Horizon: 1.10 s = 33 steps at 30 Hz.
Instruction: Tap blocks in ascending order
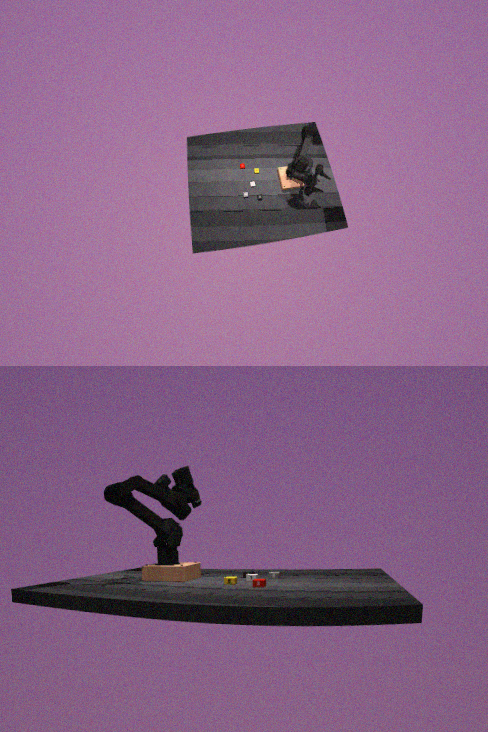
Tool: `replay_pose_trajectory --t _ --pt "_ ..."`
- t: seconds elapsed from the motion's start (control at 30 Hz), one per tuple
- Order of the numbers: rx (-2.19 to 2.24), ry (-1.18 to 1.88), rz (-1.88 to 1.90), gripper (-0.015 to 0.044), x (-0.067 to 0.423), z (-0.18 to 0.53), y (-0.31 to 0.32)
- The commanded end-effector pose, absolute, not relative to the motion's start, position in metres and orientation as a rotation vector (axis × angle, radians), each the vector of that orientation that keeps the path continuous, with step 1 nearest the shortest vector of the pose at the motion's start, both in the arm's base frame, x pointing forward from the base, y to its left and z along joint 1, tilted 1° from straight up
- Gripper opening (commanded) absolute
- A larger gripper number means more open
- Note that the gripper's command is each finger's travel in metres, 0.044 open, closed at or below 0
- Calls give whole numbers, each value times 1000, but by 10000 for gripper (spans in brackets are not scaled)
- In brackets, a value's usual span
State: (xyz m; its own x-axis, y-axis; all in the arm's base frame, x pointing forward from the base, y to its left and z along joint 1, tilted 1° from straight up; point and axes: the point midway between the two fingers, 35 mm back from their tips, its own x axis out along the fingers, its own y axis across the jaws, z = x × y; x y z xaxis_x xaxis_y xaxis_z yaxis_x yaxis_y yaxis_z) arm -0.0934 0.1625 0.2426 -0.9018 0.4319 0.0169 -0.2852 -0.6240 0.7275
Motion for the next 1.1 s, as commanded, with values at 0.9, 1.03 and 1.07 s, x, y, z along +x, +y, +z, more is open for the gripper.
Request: replay_pose_trajectory --t 0.9,1.03,1.07 --pt "330 982 600 400 261 159 147" --pt "215 1090 404 400 274 138 96" --pt "186 1122 361 400 276 134 83"
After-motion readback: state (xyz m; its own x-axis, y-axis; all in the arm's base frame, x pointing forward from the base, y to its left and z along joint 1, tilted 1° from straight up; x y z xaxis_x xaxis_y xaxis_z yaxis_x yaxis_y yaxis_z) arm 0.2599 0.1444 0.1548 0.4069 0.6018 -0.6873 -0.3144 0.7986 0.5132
